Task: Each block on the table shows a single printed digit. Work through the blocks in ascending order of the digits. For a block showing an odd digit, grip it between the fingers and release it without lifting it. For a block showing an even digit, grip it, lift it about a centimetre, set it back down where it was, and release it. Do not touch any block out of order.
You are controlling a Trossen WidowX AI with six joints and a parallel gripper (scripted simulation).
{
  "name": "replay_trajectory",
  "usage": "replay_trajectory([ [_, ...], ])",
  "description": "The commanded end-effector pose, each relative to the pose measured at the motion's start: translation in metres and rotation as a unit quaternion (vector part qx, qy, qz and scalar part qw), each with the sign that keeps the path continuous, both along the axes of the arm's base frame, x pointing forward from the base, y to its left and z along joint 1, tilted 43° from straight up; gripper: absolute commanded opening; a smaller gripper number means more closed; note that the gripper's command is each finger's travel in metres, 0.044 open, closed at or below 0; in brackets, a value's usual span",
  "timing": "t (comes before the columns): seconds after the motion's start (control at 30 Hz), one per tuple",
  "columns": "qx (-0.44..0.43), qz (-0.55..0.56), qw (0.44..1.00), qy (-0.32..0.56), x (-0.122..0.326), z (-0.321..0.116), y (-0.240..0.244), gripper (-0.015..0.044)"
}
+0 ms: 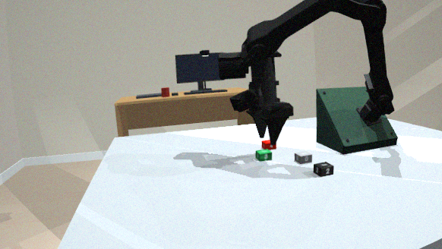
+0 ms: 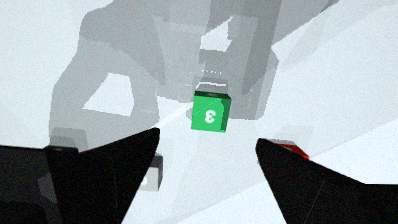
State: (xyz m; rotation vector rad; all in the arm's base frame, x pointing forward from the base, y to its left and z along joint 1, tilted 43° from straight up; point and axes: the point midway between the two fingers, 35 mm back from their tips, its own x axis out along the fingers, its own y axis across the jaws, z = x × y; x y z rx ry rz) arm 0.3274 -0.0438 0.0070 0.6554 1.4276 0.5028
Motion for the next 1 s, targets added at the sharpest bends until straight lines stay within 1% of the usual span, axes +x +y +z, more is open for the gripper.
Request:
replay_trajectory([
  [0.0,-0.001,-0.007,1.000,-0.007,0.003,-0.001,0.001,0.0400],
  [0.8,0.000,-0.007,1.000,-0.008,0.007,-0.027,0.025,0.0400],
  [0.97,0.000,-0.007,1.000,-0.008,0.007,-0.027,0.025,0.0269],
])
